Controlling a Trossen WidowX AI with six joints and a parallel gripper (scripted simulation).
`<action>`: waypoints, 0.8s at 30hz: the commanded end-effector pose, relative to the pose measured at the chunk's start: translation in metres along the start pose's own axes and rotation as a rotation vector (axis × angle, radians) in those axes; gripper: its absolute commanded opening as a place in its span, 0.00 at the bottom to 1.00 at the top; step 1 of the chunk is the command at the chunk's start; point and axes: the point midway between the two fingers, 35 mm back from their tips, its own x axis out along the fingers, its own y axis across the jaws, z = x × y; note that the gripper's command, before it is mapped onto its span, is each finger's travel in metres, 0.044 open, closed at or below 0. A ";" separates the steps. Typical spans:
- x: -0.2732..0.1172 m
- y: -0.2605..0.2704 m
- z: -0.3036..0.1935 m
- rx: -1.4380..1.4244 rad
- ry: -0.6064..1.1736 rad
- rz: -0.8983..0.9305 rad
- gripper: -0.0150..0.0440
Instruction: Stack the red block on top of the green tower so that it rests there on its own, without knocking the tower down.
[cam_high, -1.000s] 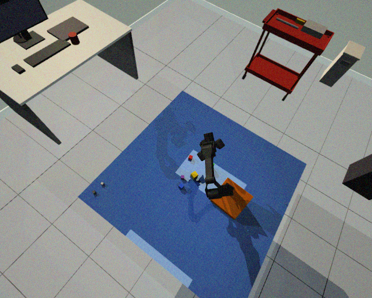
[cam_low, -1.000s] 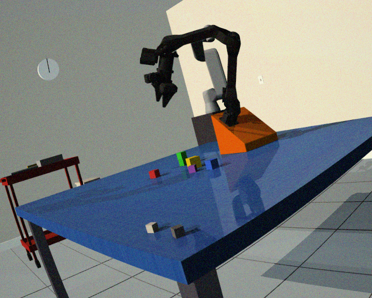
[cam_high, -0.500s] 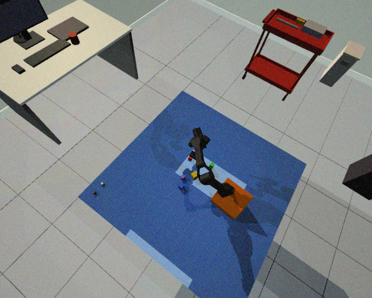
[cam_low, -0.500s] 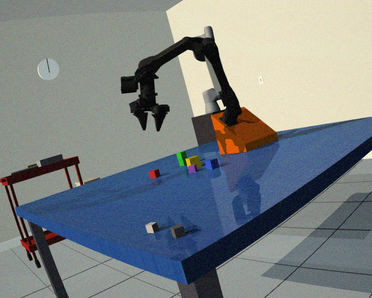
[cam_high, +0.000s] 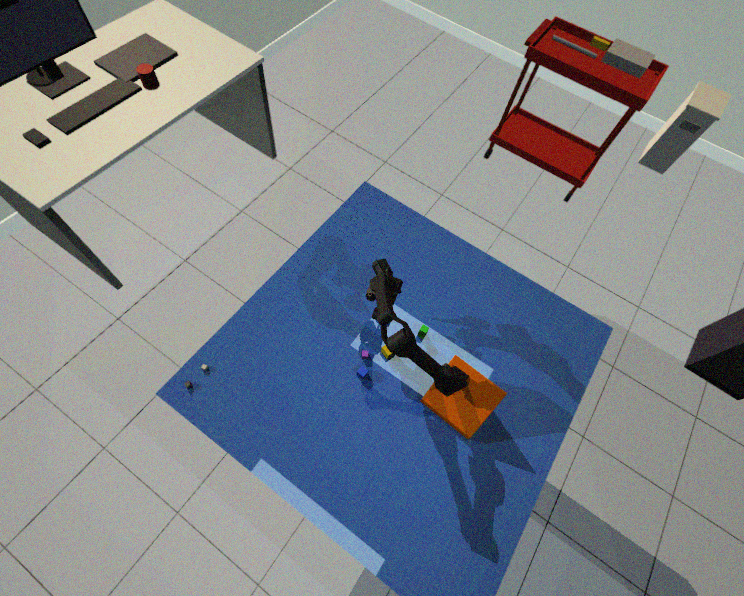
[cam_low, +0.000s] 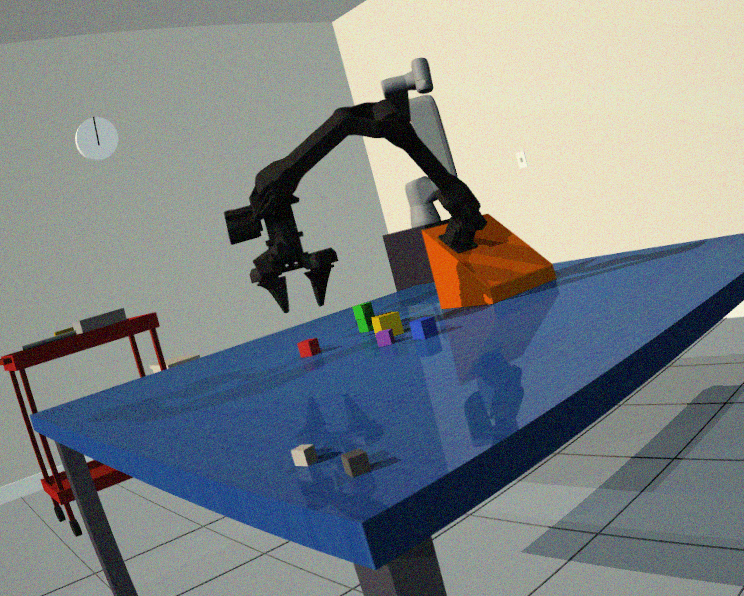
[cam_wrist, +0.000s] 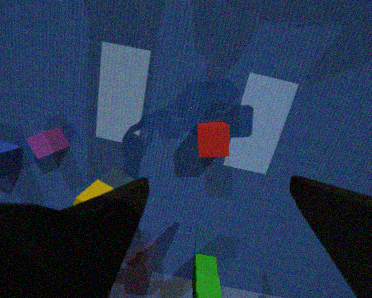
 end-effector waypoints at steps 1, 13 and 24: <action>0.000 -0.001 0.008 -0.023 -0.013 0.003 1.00; 0.044 -0.001 0.010 -0.023 -0.014 0.005 1.00; 0.053 -0.002 0.011 -0.023 -0.014 0.005 1.00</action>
